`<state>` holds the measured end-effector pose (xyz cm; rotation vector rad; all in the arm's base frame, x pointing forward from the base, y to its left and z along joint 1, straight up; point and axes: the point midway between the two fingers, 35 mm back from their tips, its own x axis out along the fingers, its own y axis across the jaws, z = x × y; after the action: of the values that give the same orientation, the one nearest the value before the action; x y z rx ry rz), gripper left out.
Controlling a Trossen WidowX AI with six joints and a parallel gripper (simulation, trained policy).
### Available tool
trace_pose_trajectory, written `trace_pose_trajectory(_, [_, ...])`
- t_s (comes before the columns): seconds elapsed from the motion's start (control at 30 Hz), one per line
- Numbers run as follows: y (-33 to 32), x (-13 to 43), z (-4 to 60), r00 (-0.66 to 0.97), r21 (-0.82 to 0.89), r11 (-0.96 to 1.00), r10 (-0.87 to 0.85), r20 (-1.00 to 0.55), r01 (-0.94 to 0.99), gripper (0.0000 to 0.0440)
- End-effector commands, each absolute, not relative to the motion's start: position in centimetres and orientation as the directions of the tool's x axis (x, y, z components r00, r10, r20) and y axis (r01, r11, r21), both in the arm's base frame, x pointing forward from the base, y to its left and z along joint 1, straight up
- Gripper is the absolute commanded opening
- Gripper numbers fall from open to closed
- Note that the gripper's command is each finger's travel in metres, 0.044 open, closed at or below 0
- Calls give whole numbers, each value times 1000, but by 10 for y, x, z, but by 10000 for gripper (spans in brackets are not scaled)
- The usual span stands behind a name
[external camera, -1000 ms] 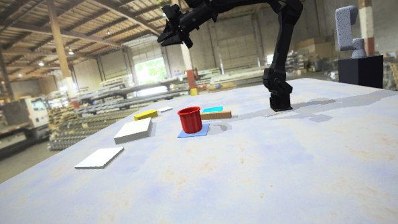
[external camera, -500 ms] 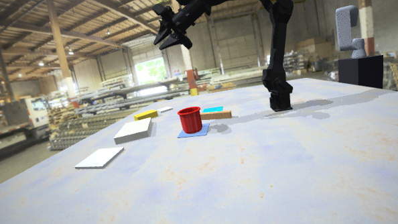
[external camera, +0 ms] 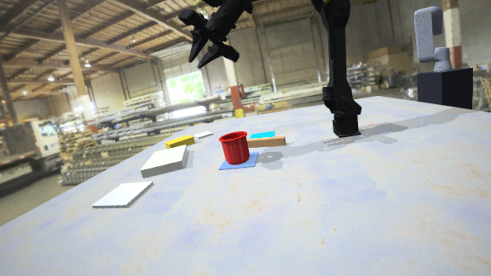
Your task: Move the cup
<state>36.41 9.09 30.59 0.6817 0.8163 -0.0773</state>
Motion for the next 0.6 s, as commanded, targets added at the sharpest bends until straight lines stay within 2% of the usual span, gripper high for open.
trace_pose_trajectory(0.0, [96, 363, 303, 658, 531, 766, 193, -728, 362, 130])
trace_pose_trajectory(0.37, [102, 358, 277, 524, 459, 732, 164, -836, 503, 117])
trace_pose_trajectory(0.57, [102, 354, 259, 440, 391, 726, 136, -888, 566, 127])
